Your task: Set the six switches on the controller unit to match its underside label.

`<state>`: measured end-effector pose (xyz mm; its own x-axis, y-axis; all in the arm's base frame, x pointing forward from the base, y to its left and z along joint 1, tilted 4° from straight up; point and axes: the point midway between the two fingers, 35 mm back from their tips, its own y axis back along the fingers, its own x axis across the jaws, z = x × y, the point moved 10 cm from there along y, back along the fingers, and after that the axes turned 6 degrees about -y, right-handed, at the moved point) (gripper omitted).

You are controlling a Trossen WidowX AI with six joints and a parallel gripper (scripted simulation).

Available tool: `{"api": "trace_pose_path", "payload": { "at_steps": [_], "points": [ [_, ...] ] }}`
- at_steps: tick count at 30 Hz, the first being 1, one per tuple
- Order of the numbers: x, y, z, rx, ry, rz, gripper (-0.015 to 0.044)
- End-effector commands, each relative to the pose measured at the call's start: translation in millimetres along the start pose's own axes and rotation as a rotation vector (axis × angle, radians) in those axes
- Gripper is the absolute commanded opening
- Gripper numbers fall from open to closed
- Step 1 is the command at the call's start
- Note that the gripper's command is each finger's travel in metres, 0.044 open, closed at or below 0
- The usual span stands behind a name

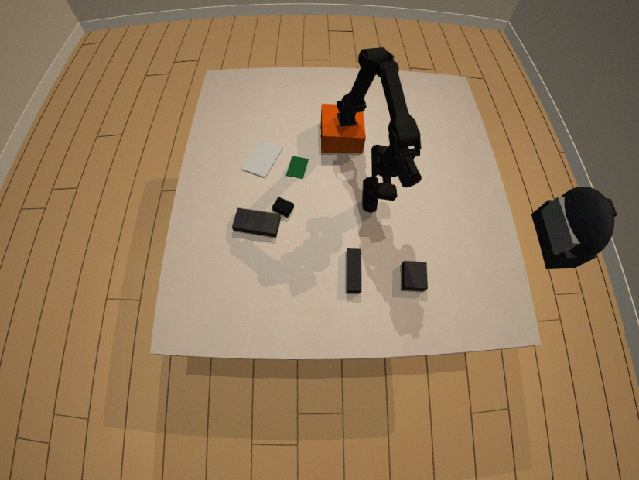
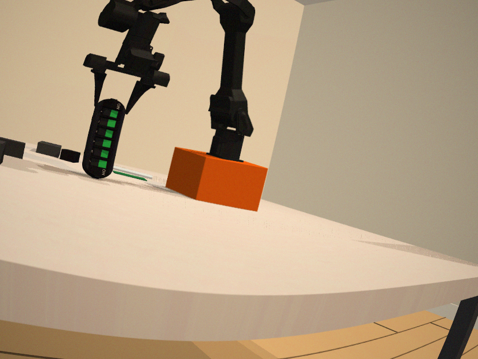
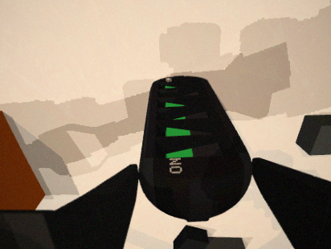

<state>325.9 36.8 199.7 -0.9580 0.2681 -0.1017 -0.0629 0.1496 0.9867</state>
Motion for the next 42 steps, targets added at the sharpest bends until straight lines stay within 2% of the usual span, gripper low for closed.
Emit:
{"api": "trace_pose_path", "payload": {
  "at_steps": [1, 42],
  "points": [
    [0, 0, 5, -0.025, 0.001, 0.004, 0.0338],
    [3, 2, 26, -0.123, 0.001, 0.014, 0.0338]
  ]
}}
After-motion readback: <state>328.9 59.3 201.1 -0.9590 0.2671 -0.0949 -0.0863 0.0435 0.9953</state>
